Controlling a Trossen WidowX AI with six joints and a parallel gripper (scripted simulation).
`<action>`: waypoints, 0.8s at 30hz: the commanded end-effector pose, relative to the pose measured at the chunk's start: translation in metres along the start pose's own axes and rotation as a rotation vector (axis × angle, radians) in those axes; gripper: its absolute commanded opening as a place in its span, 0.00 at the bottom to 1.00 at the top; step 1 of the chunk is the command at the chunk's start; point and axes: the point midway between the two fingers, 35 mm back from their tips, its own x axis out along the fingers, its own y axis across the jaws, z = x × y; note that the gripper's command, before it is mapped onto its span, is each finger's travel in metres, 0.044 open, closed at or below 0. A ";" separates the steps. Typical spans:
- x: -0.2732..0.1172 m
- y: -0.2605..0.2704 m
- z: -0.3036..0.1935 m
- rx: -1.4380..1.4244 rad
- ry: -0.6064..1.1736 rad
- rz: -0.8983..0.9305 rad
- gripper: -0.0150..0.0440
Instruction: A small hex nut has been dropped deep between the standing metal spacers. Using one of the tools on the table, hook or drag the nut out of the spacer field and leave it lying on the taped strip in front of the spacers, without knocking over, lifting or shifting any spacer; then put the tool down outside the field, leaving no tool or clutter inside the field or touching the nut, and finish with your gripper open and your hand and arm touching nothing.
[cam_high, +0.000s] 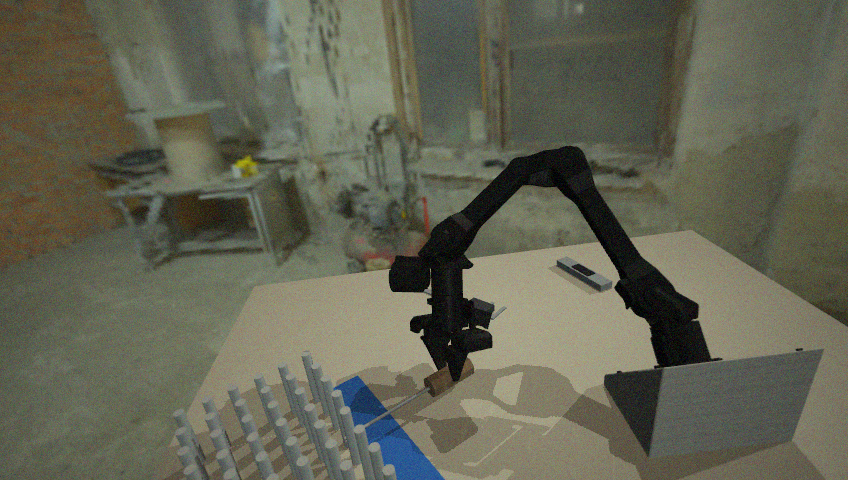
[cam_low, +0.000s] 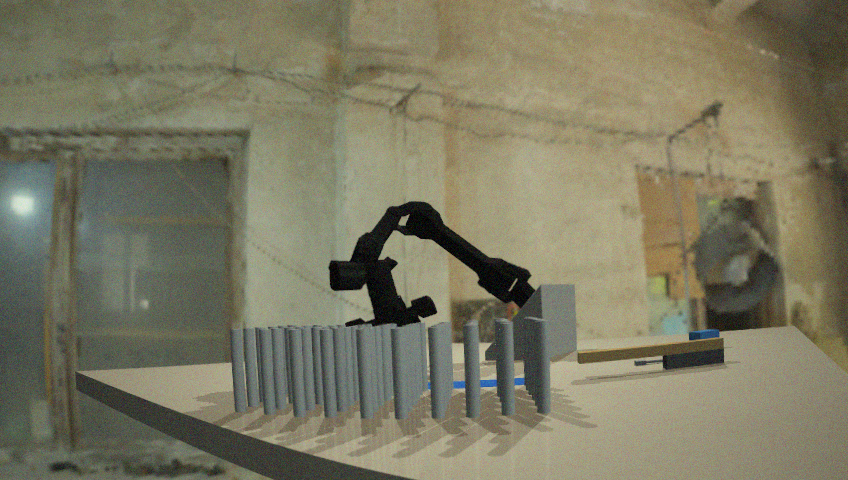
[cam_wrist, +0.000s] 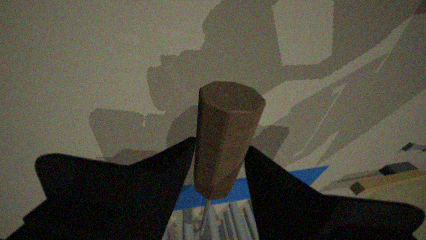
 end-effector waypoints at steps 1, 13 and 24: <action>-0.001 0.001 -0.006 0.002 0.006 0.005 0.25; 0.002 0.001 -0.014 0.002 0.007 0.005 0.25; 0.004 0.001 -0.022 0.002 0.007 0.005 0.25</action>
